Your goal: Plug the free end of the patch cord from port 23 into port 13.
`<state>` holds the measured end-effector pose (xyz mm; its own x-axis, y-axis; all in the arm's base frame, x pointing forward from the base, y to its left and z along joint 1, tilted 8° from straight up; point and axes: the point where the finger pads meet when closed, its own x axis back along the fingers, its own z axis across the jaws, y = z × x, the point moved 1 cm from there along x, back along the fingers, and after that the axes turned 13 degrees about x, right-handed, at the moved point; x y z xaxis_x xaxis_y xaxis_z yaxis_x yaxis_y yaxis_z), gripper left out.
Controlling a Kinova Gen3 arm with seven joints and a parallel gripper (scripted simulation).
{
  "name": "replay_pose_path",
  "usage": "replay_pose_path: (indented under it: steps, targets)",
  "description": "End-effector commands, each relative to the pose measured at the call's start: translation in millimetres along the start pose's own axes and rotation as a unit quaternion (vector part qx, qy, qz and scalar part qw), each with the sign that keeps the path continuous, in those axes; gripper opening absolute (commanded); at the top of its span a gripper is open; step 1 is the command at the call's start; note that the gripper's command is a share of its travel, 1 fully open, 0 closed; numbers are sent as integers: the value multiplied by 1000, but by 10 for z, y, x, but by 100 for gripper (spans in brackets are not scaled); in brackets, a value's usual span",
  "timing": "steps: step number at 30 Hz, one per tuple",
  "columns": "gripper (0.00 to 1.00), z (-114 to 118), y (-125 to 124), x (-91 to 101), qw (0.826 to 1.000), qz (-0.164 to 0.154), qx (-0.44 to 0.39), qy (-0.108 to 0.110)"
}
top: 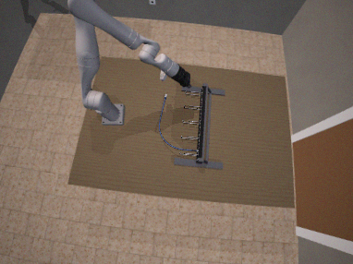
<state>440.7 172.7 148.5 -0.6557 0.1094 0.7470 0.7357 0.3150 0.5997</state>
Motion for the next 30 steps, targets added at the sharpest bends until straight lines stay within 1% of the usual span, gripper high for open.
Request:
replay_pose_path:
  steps: [1, 9, 11, 26, 28, 30]
  targets:
    - [0, -101, 8, -91, 1000, 3, -13, -4]
    - [0, -101, 9, -294, 1000, 3, -13, -4]
    - [0, -101, 9, -294, 1000, 3, -13, -4]
    - [0, -100, 11, -645, 1000, 3, -13, -4]
    - [0, -100, 11, -645, 1000, 3, -13, -4]
    - [0, -100, 11, -686, 1000, 3, -13, -4]
